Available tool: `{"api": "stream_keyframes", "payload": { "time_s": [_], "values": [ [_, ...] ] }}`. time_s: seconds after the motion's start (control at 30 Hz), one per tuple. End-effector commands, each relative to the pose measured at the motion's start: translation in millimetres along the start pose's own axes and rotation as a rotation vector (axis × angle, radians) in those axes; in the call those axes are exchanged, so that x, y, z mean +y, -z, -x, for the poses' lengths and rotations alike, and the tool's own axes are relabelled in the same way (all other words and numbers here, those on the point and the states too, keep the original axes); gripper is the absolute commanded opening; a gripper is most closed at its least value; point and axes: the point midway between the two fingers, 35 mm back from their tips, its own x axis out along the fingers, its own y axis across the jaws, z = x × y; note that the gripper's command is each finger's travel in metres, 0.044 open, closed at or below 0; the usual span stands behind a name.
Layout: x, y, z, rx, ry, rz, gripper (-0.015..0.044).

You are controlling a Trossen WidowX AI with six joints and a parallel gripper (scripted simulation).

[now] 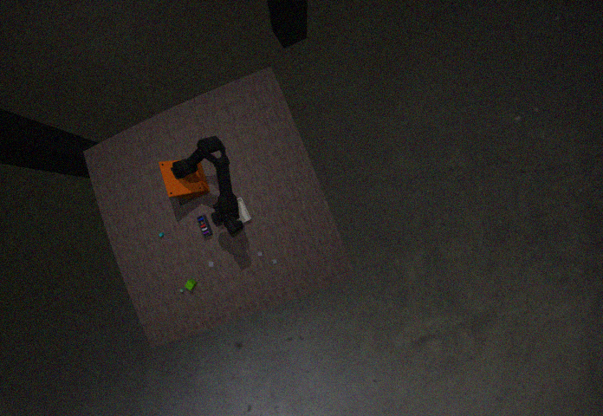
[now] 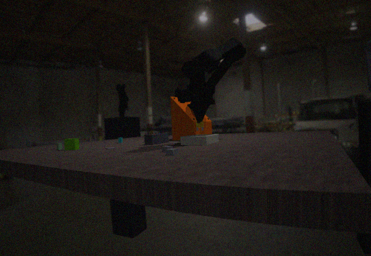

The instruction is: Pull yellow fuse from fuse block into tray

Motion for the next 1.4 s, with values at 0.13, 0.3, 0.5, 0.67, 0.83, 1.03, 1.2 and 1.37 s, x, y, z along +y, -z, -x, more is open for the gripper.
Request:
{"api": "stream_keyframes", "payload": {
  "time_s": [0.13, 0.3, 0.5, 0.67, 0.83, 1.03, 1.2, 1.37],
  "values": [
    [-2.8, -1.9, -15.1, -0.003, 0.008, -0.009, 0.0000],
    [-3.3, -1.7, -21.9, -0.002, 0.008, -0.009, 0.0000],
    [-1.4, 0.2, -19.4, 0.002, 0.003, -0.001, 0.0053],
    [-1.4, 0.2, -19.4, 0.002, 0.003, -0.001, 0.0184],
    [-1.4, 0.2, -19.4, 0.002, 0.003, -0.001, 0.0315],
    [-2.8, -1.9, 17.8, -0.004, 0.008, -0.009, 0.0330],
    [-2.8, -1.9, 17.8, -0.004, 0.008, -0.009, 0.0330],
    [-3.7, -3.1, 15.9, -0.008, 0.011, -0.015, 0.0330]
  ]
}}
